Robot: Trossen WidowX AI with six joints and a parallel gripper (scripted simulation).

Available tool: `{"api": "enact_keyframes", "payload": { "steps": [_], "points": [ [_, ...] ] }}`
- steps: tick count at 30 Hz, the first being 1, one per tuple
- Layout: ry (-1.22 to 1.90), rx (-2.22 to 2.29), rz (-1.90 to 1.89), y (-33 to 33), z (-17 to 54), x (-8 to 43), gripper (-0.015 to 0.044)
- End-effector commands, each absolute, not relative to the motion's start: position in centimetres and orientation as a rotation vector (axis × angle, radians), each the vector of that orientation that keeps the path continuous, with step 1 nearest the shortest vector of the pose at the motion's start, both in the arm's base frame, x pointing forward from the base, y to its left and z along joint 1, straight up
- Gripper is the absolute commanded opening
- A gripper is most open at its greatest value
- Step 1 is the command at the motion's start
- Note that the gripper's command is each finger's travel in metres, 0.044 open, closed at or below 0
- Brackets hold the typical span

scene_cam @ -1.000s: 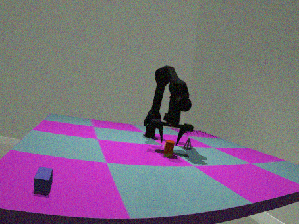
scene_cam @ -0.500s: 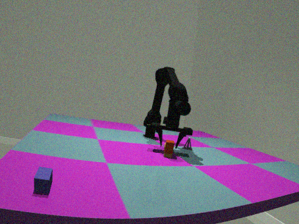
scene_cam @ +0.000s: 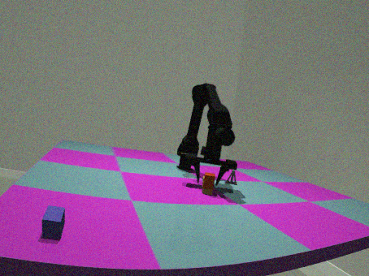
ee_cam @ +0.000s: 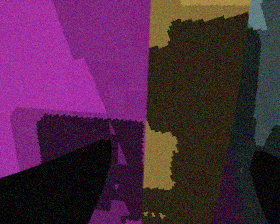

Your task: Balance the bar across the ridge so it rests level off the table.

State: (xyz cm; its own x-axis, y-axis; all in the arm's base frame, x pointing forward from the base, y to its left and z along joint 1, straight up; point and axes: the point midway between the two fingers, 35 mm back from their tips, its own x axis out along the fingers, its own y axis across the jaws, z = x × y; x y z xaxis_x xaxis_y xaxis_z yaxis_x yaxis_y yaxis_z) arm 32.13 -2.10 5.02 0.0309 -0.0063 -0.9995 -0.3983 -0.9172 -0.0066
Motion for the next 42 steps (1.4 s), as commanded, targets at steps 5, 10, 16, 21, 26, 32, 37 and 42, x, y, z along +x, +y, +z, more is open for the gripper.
{"api": "enact_keyframes", "payload": {
  "steps": [5,10,16,21,26,32,37,42],
  "points": [
    [0.406,-2.024,1.971,-2.0,4.8,32.1,0.0315],
    [0.415,-2.026,1.965,-2.1,5.0,32.1,0.0236],
    [0.415,-2.026,1.965,-2.1,5.0,32.1,0.0118],
    [0.415,-2.026,1.965,-2.1,5.0,32.1,0.0085],
    [0.414,-2.026,1.966,-2.1,5.8,32.2,0.0000],
    [0.413,-2.026,1.966,-2.1,7.3,32.4,0.0000],
    [0.412,-2.026,1.967,-2.1,8.5,32.5,0.0000],
    [0.410,-2.025,1.968,-2.1,9.8,32.5,0.0000]
  ]
}}
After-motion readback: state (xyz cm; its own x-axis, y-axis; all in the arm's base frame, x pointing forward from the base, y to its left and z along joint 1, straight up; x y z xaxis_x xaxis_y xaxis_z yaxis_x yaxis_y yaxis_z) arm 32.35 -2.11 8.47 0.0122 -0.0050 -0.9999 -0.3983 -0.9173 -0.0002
